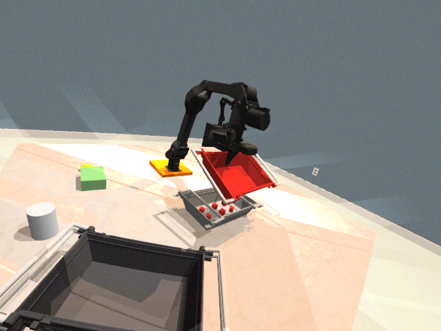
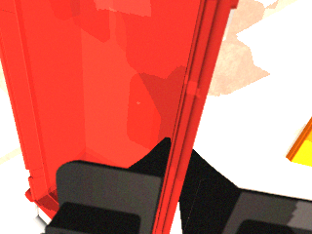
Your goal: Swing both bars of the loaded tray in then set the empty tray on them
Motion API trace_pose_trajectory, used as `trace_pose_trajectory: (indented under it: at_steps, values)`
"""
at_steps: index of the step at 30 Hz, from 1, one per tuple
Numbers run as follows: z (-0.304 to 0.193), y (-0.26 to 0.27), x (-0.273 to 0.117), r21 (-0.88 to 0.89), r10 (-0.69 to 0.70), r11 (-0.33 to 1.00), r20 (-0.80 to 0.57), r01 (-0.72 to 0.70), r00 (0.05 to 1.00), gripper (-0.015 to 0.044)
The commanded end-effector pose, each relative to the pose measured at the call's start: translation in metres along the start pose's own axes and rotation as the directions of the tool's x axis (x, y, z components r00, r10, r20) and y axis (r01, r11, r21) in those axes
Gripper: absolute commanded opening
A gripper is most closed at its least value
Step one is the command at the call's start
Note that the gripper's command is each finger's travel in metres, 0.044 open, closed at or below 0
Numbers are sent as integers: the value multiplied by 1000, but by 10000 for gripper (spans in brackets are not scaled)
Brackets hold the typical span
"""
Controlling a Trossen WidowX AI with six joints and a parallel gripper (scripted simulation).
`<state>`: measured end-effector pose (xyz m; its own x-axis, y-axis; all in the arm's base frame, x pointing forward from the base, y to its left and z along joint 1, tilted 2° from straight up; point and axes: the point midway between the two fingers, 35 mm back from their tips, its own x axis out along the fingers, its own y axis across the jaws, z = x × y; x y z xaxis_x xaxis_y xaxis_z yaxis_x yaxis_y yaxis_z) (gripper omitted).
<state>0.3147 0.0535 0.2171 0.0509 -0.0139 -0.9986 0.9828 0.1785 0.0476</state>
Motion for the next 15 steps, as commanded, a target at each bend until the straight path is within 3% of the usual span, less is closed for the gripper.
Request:
trace_pose_trajectory:
  at_steps: [1,15]
  values:
    - [13,-3,-8,37,26,999,-4,-26,1000,0]
    - [18,-3,-8,54,27,998,-3,-26,1000,0]
